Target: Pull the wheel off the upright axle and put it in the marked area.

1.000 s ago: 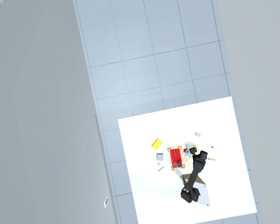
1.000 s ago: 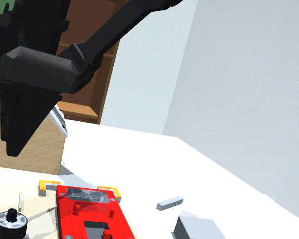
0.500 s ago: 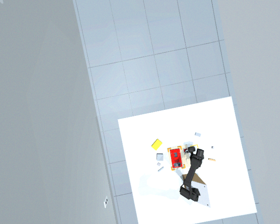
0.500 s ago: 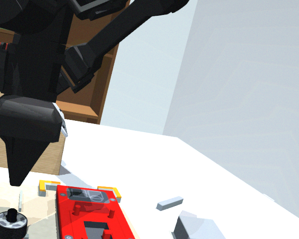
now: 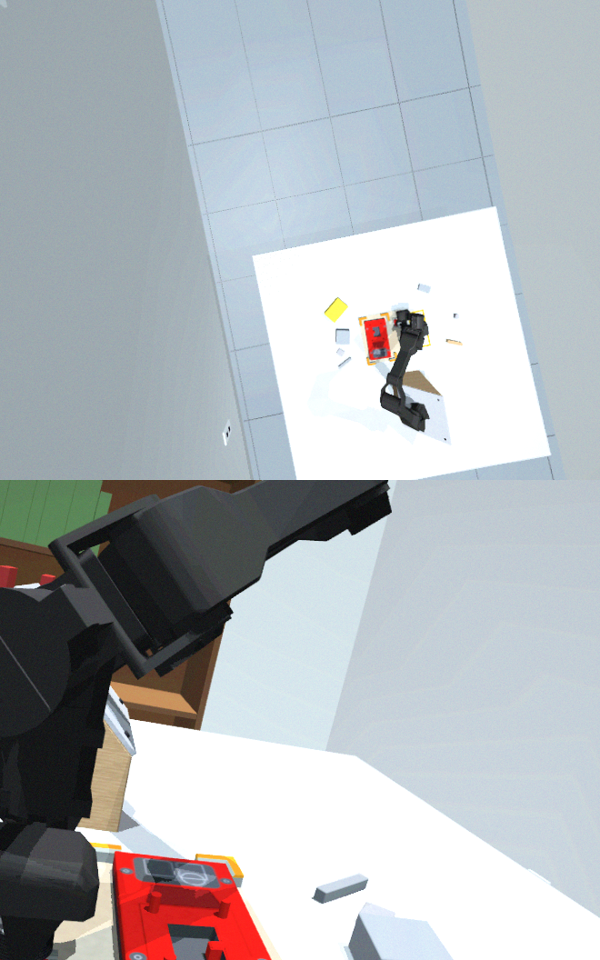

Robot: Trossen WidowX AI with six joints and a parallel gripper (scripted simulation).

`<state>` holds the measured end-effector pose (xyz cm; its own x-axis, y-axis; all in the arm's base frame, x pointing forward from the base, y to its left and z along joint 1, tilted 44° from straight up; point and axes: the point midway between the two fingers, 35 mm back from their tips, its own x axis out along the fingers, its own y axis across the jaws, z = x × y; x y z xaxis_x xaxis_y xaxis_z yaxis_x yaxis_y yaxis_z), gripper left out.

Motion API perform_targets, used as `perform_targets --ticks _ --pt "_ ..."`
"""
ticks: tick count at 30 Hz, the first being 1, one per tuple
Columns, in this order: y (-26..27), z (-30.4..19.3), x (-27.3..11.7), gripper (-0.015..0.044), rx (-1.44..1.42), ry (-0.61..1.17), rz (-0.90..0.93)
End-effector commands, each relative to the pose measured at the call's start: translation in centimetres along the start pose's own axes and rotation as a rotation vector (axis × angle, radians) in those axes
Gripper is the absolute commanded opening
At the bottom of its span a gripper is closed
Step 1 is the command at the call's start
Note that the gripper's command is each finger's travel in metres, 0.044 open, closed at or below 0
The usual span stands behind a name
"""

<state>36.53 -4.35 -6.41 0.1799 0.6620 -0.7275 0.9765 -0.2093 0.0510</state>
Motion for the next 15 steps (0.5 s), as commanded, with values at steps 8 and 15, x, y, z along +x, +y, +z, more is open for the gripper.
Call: perform_targets --ticks 8,15 --pt "0.06 0.03 -0.14 0.0201 -0.001 -0.001 0.002" --pt "0.06 0.03 -0.16 0.0115 -0.001 -0.001 0.002"
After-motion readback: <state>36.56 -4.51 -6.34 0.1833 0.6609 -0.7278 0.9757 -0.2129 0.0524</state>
